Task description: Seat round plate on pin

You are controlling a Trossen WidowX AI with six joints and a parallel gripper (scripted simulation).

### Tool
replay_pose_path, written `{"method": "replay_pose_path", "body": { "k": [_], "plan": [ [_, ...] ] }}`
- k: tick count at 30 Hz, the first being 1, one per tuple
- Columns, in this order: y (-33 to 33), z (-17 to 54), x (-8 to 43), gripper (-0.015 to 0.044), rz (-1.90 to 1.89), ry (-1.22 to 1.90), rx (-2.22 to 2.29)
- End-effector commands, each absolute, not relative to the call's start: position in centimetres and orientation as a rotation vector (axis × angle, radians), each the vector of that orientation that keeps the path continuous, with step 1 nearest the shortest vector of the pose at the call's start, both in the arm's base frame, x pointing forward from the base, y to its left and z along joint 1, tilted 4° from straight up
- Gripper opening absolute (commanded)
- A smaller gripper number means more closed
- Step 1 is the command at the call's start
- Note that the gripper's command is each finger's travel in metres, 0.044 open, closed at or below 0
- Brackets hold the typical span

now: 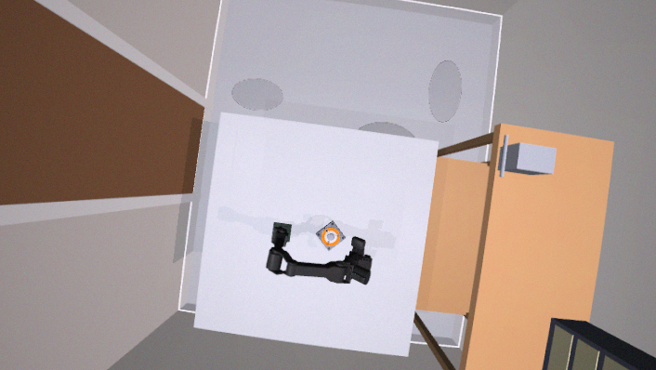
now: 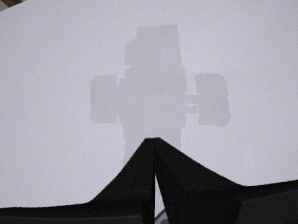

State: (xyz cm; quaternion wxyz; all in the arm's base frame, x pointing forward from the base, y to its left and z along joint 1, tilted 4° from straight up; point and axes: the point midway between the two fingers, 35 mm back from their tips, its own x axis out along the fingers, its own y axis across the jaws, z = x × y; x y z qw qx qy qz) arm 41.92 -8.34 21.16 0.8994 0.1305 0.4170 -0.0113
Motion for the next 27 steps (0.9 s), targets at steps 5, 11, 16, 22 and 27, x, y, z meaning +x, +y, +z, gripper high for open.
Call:
{"method": "replay_pose_path", "body": {
  "k": [5, 11, 16, 22, 27],
  "plan": [
    [-9.1, 15.1, 31.5, 0.0, -0.155, 1.338, 0.182],
    [-9.2, 14.2, 28.1, 0.0, -0.173, 1.472, 0.148],
    [-9.2, 14.1, 27.8, 0.0, -0.173, 1.472, 0.148],
    [-9.2, 13.2, 28.0, 0.0, -0.173, 1.472, 0.148],
    [-9.3, 10.9, 28.1, 0.0, -0.173, 1.472, 0.148]
  ]
}}
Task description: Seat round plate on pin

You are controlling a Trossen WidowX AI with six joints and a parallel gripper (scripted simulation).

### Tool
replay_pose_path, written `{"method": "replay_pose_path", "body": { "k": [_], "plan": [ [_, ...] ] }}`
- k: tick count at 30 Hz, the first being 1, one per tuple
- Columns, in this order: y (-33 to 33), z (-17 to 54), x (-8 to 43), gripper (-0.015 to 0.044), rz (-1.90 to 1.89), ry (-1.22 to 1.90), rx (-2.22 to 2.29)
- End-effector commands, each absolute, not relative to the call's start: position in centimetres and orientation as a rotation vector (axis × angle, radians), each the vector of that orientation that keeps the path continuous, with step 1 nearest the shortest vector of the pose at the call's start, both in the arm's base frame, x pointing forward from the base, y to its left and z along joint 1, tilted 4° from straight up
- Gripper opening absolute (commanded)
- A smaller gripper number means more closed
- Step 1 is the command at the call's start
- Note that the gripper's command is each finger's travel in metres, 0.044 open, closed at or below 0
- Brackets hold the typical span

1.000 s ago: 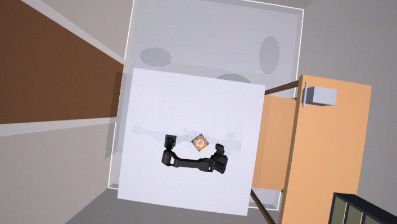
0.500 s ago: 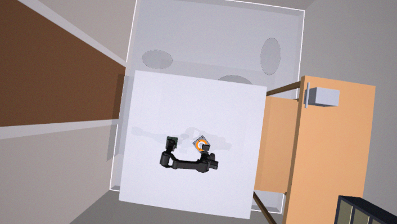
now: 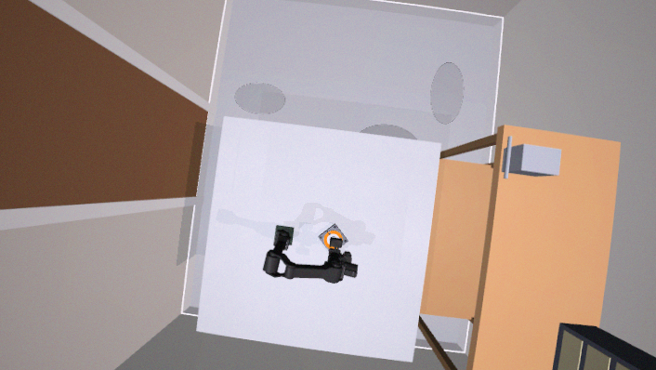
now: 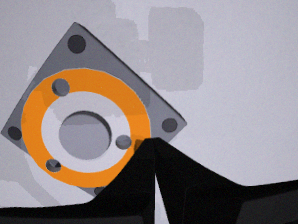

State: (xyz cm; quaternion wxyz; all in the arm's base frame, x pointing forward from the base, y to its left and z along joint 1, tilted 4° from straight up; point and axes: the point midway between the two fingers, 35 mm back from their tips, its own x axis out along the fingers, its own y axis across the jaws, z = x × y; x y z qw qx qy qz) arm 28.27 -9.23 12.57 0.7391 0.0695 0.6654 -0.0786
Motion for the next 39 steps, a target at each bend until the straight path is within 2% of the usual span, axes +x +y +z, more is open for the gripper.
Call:
{"method": "replay_pose_path", "body": {
  "k": [1, 39],
  "plan": [
    [-9.3, 10.5, 28.1, 0.0, -0.173, 1.472, 0.148],
    [-8.4, 9.0, 25.6, 0.0, -0.172, 1.475, 0.148]
  ]
}}
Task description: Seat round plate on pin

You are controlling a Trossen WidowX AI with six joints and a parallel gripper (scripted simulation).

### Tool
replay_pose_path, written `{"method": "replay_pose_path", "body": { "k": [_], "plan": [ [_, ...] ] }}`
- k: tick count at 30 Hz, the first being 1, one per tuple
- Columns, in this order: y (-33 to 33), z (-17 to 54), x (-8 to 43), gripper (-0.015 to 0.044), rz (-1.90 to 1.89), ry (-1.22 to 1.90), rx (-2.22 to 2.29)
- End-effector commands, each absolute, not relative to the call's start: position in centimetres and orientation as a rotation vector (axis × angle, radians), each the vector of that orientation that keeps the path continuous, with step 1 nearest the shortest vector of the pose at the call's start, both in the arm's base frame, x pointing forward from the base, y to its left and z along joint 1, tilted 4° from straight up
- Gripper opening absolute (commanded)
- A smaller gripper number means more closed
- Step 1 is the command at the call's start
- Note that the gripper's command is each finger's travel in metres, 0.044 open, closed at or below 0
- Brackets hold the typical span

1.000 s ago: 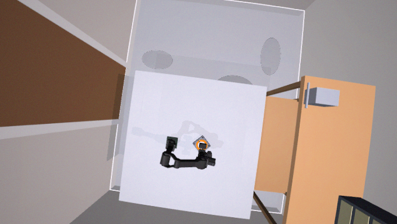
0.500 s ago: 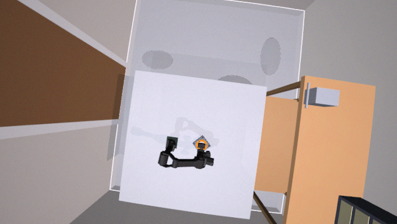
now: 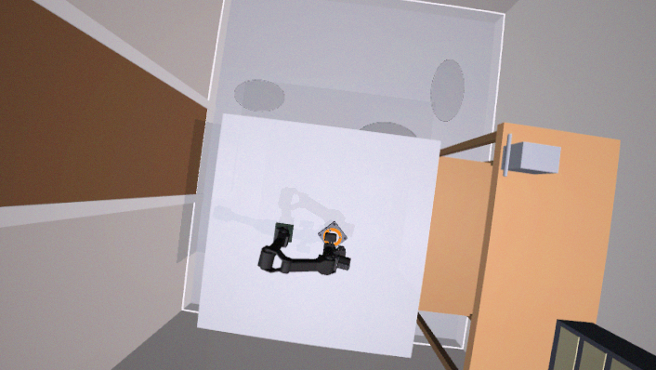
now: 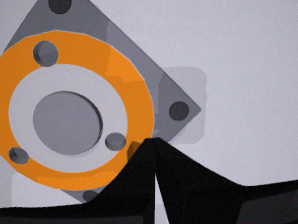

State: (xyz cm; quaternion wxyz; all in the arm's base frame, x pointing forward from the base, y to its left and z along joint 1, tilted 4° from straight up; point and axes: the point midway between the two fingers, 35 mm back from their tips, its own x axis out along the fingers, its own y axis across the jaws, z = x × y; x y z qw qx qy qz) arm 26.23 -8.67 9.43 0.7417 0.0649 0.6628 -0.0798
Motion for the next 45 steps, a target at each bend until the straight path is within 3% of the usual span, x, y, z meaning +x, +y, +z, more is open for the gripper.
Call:
{"method": "replay_pose_path", "body": {
  "k": [1, 45],
  "plan": [
    [-8.3, 9.0, 25.5, 0.0, -0.172, 1.475, 0.148],
    [-6.2, 8.8, 23.9, 0.0, -0.171, 1.477, 0.15]
  ]
}}
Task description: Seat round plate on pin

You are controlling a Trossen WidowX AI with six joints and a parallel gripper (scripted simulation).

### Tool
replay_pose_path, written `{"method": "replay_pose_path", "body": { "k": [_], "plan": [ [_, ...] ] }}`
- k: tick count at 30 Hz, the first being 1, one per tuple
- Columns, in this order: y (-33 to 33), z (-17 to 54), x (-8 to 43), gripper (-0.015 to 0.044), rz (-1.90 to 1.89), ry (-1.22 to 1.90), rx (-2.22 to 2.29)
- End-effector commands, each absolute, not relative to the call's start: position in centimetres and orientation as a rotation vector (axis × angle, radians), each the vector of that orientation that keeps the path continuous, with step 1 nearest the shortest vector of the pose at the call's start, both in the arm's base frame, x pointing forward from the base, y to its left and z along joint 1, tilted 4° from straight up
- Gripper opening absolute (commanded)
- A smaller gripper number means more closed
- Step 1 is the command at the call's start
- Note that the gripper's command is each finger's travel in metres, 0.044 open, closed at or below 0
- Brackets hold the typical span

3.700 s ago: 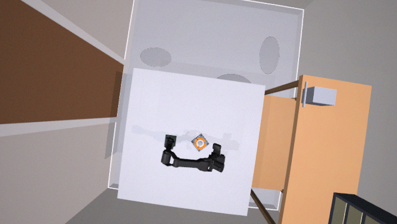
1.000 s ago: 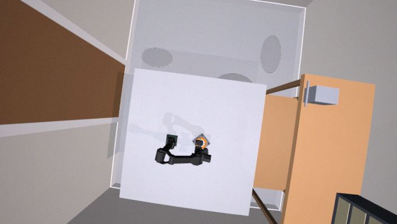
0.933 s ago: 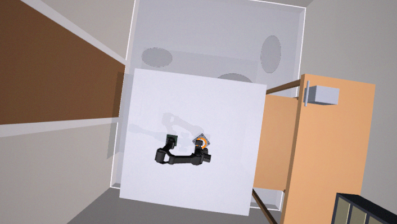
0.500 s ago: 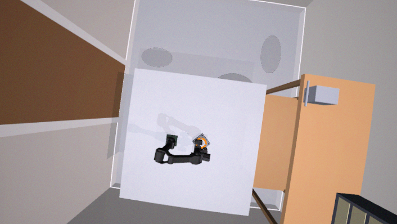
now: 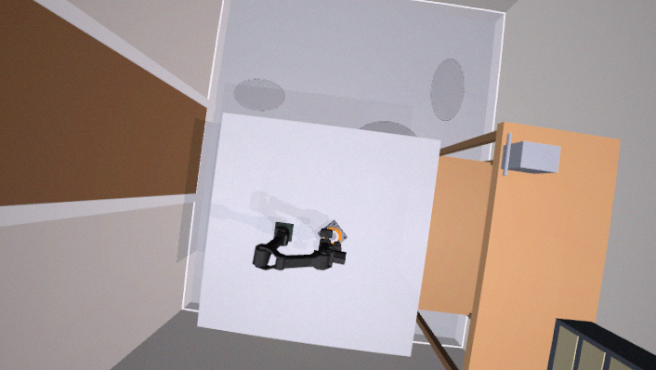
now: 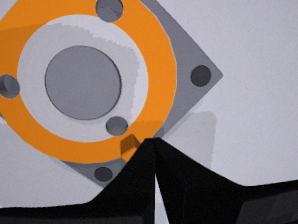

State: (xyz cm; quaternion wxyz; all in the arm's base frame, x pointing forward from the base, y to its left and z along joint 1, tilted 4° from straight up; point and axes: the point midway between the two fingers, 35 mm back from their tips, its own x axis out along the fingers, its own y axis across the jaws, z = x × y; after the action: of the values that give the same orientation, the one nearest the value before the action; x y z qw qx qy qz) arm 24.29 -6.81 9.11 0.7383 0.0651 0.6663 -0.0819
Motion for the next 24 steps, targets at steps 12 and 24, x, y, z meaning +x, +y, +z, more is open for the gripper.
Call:
{"method": "replay_pose_path", "body": {
  "k": [12, 24],
  "plan": [
    [-5.1, 8.8, 23.5, 0.0, -0.17, 1.477, 0.151],
    [-3.8, 9.0, 23.4, 0.0, -0.169, 1.477, 0.152]
  ]
}}
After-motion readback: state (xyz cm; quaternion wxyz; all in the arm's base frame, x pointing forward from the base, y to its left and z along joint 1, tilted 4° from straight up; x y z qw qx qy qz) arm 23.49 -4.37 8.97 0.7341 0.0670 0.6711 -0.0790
